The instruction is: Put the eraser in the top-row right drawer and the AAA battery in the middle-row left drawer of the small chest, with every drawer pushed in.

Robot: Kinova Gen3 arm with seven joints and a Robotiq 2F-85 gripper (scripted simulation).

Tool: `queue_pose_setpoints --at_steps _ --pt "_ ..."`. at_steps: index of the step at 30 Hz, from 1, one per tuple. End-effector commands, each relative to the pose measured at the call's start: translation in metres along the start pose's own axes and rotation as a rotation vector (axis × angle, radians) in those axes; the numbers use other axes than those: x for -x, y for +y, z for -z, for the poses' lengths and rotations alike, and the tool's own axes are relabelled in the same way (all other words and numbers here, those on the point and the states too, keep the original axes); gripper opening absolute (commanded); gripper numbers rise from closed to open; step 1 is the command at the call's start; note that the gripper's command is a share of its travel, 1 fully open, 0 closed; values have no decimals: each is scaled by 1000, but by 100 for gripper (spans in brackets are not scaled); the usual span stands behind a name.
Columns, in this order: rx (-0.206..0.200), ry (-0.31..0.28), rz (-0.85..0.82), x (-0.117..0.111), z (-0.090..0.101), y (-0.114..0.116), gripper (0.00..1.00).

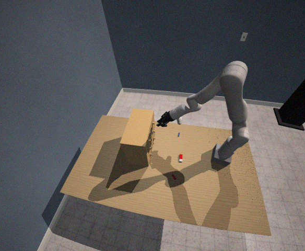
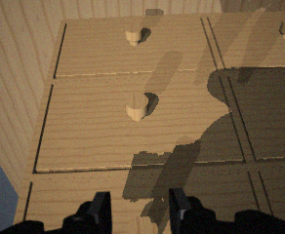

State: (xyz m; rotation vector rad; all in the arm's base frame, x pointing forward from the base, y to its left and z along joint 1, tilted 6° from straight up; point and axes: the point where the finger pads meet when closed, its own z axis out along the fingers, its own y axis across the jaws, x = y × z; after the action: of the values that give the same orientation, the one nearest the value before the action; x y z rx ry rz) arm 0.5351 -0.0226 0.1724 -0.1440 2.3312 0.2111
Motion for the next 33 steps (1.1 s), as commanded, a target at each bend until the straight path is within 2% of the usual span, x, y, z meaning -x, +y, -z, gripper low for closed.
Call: queue_pose_setpoints --at_steps 1,18,33 --pt "0 -2 2 4 -3 0 33" --pt "0 -2 2 20 -19 0 33" --pt "0 -2 2 22 -21 0 33"
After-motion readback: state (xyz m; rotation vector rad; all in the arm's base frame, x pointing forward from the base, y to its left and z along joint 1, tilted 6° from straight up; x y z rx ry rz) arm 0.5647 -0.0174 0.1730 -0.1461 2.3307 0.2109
